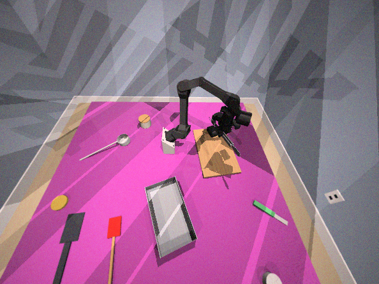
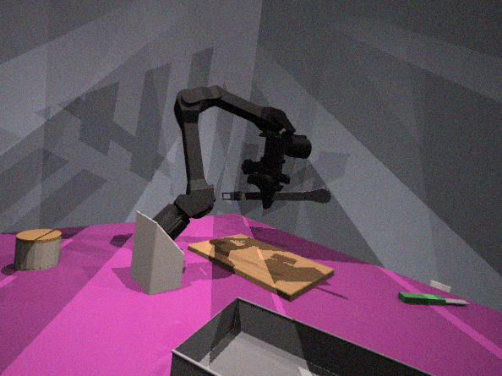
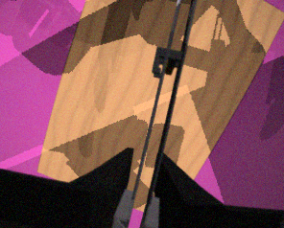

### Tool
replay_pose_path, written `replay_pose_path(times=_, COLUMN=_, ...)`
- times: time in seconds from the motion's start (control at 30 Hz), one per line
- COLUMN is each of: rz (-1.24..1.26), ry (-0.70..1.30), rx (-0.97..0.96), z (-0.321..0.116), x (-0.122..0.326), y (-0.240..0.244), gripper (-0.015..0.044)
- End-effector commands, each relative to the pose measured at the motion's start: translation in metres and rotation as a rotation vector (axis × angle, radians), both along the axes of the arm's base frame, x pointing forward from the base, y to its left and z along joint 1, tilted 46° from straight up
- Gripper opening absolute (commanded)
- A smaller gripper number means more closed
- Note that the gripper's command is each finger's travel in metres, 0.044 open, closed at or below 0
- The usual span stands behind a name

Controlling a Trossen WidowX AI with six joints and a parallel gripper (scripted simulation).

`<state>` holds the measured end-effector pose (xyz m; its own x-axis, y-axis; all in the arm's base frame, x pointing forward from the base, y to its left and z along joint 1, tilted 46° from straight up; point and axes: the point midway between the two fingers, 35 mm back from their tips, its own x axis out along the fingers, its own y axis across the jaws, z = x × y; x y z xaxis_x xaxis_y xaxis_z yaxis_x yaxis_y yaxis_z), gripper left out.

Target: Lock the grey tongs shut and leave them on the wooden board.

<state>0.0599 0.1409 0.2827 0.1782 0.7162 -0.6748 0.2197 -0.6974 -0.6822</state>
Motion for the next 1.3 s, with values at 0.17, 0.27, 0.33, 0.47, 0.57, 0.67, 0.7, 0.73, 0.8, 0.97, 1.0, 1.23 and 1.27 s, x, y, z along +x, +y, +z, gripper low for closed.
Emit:
replay_pose_path(times=0.17, rz=-0.002, ry=0.000, rx=-0.004, z=-0.005, x=0.004, y=0.005, gripper=-0.0150)
replay_pose_path(times=0.27, rz=-0.002, ry=0.000, rx=-0.005, z=-0.008, x=0.006, y=0.009, gripper=-0.0150)
replay_pose_path(times=0.33, rz=-0.002, ry=0.001, rx=-0.005, z=-0.010, x=0.007, y=0.011, gripper=-0.0150)
replay_pose_path(times=0.47, rz=-0.002, ry=0.001, rx=-0.006, z=-0.014, x=0.010, y=0.016, gripper=-0.0150)
replay_pose_path(times=0.57, rz=-0.002, ry=0.001, rx=-0.007, z=-0.017, x=0.012, y=0.019, gripper=-0.0150)
replay_pose_path(times=0.67, rz=-0.001, ry=0.001, rx=-0.007, z=-0.020, x=0.013, y=0.023, gripper=-0.0150)
replay_pose_path(times=0.7, rz=-0.001, ry=0.001, rx=-0.007, z=-0.021, x=0.014, y=0.024, gripper=-0.0150)
replay_pose_path(times=0.73, rz=-0.001, ry=0.001, rx=-0.007, z=-0.022, x=0.014, y=0.025, gripper=-0.0150)
replay_pose_path(times=0.8, rz=-0.001, ry=0.001, rx=-0.007, z=-0.024, x=0.015, y=0.028, gripper=-0.0150)
replay_pose_path(times=0.97, rz=-0.001, ry=0.002, rx=-0.007, z=-0.029, x=0.017, y=0.034, gripper=-0.0150)
replay_pose_path(times=1.0, rz=-0.001, ry=0.002, rx=-0.007, z=-0.030, x=0.018, y=0.035, gripper=-0.0150)
replay_pose_path(times=1.23, rz=-0.001, ry=0.002, rx=-0.007, z=-0.038, x=0.020, y=0.043, gripper=-0.0150)
replay_pose_path(times=1.27, rz=-0.001, ry=0.002, rx=-0.007, z=-0.039, x=0.020, y=0.044, gripper=-0.0150)
